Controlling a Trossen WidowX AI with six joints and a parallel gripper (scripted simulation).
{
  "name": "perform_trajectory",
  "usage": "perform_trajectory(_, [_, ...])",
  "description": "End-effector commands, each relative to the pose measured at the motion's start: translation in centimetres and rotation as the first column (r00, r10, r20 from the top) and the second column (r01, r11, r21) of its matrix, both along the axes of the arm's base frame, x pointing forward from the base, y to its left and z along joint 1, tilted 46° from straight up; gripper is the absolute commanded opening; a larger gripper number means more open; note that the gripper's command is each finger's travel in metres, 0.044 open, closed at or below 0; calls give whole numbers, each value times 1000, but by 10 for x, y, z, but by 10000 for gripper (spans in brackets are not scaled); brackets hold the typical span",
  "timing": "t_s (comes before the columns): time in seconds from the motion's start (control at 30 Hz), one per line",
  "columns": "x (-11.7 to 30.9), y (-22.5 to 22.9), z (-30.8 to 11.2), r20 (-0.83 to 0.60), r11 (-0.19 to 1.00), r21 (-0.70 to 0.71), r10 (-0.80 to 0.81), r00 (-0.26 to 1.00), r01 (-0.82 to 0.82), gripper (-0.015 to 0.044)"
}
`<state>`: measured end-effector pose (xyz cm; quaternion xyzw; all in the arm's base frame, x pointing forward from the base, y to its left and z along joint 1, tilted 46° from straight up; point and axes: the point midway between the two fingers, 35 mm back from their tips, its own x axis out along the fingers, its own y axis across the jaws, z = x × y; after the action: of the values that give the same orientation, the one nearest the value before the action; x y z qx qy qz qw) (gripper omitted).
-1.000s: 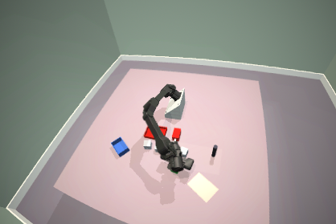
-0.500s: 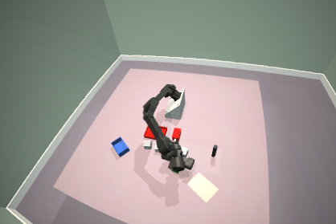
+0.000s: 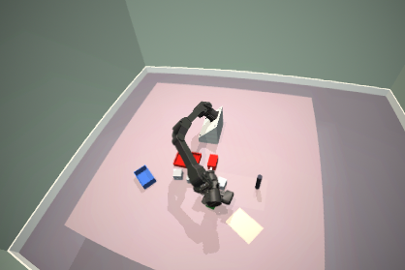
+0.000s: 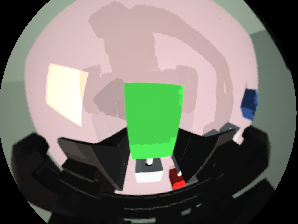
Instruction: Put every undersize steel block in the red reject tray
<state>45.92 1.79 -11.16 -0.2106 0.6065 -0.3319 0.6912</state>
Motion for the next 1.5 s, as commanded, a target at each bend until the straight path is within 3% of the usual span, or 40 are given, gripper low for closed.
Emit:
perform_trajectory(0.0, [1,2,0,3,1000,-2,6,1000,-6,0])
perform_trajectory(1.47, [-1,2,-1,4,1000,-2,6,1000,-6,0])
